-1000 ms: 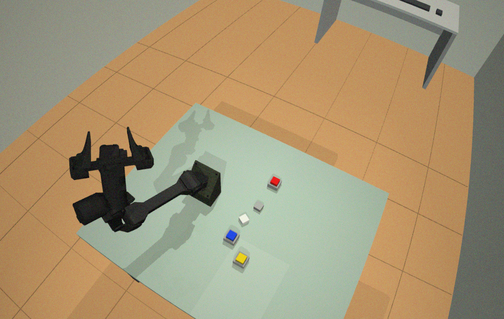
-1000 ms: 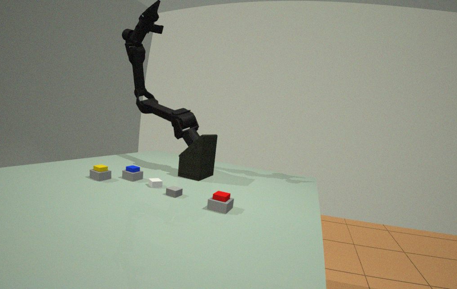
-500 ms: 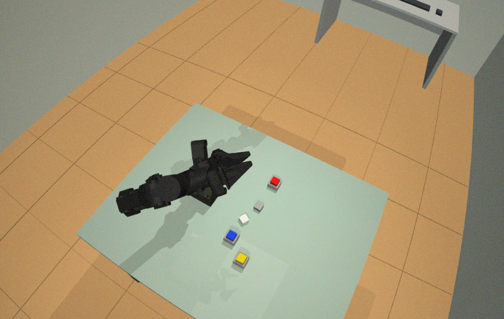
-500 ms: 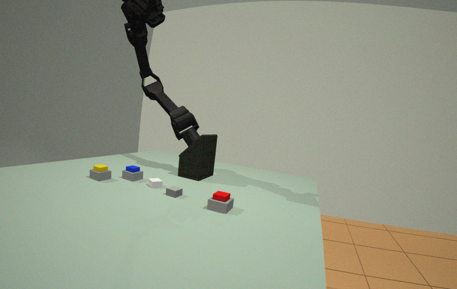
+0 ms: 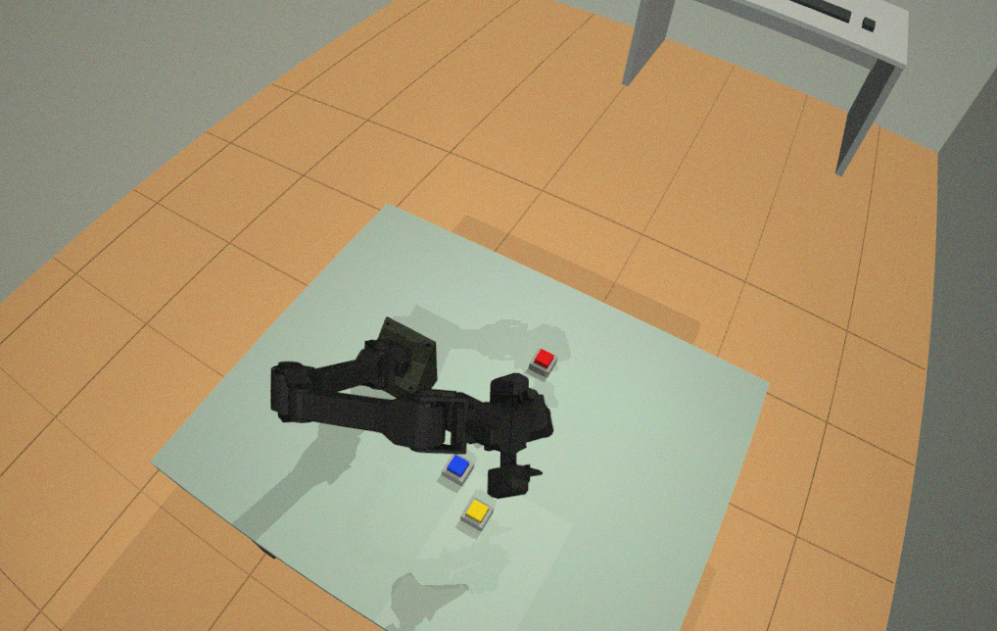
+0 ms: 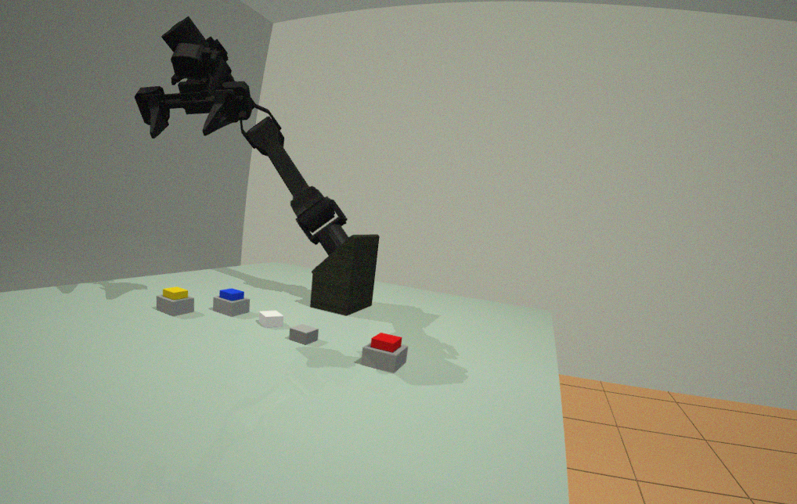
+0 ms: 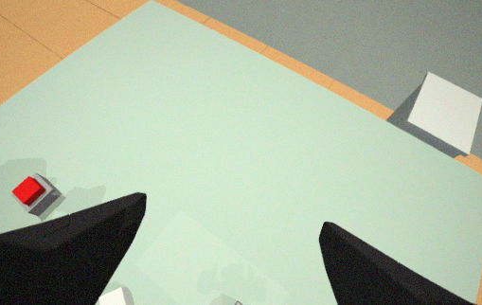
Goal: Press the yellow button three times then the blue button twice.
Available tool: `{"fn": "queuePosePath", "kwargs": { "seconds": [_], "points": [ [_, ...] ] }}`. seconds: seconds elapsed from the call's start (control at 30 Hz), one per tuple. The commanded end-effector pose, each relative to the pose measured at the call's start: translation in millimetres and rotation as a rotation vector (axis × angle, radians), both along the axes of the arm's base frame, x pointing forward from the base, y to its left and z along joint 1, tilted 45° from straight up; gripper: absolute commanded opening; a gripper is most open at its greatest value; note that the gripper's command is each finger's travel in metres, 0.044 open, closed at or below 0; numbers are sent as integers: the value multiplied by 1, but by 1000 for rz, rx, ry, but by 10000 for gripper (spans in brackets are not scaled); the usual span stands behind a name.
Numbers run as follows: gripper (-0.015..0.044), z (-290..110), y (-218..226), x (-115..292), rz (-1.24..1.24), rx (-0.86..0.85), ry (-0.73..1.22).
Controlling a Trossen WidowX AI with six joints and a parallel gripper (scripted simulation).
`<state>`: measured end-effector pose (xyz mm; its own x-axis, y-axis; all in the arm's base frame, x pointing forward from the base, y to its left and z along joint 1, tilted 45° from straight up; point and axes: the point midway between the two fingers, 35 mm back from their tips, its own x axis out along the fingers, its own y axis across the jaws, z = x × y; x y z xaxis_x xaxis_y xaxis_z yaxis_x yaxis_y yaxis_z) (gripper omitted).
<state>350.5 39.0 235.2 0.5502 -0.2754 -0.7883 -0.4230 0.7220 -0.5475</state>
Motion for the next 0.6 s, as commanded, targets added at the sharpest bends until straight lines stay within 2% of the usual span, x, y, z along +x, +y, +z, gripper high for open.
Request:
{"fn": "queuePosePath", "kwargs": {
  "seconds": [0.0,0.17,0.47,0.57],
  "points": [
    [400,-40,-65,-17,-367,-84,111],
    [400,-71,-134,-53,-762,-238,193],
    [400,-73,-141,-58,-802,-259,199],
    [321,-90,-157,-57,-802,-258,199]
  ]
}}
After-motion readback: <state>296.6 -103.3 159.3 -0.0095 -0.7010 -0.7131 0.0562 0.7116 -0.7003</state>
